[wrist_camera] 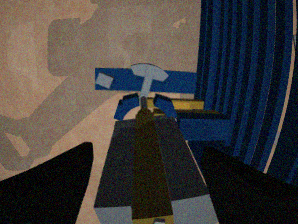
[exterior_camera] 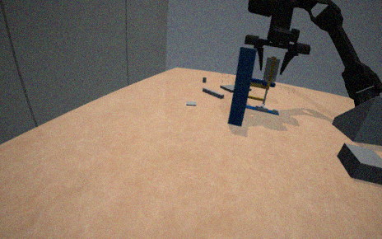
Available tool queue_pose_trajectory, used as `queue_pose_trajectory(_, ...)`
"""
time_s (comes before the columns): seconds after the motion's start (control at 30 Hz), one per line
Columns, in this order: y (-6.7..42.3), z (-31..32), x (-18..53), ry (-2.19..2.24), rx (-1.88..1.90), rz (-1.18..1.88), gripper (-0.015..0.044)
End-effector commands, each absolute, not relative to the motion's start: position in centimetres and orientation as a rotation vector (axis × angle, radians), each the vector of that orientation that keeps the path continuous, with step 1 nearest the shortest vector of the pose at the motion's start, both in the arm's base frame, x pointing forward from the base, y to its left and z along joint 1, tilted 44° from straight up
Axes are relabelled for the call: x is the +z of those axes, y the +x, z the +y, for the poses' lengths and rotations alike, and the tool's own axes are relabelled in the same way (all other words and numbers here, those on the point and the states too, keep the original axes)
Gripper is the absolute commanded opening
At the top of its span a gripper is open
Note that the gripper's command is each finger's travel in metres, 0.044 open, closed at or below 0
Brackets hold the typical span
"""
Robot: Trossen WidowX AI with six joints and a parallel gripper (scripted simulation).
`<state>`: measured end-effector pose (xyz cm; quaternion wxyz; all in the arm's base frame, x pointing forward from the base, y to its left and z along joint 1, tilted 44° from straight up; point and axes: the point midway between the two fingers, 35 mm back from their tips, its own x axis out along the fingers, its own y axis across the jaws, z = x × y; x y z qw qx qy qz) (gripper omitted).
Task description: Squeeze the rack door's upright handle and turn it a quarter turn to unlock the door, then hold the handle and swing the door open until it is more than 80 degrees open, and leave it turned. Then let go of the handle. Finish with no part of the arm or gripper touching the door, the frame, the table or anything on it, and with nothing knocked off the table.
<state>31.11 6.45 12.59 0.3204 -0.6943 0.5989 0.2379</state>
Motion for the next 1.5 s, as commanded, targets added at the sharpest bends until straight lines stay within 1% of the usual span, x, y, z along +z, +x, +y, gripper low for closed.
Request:
queue_pose_trajectory(0.0, 31.1, 6.5, 12.5, -1.952, 0.799, 1.56, 0.0291)
queue_pose_trajectory(0.23, 31.1, 6.5, 12.5, -1.958, 0.807, 1.559, 0.0291)
queue_pose_trajectory(0.5, 31.1, 6.5, 12.5, -1.958, 0.807, 1.559, 0.0081)
queue_pose_trajectory(0.8, 31.1, 6.5, 12.5, -1.958, 0.807, 1.559, 0.0021)
queue_pose_trajectory(0.97, 31.0, 6.5, 12.5, -1.949, 0.795, 1.561, 0.0019)
queue_pose_trajectory(1.47, 29.9, 6.8, 11.9, -1.743, 0.54, 1.578, 0.0019)
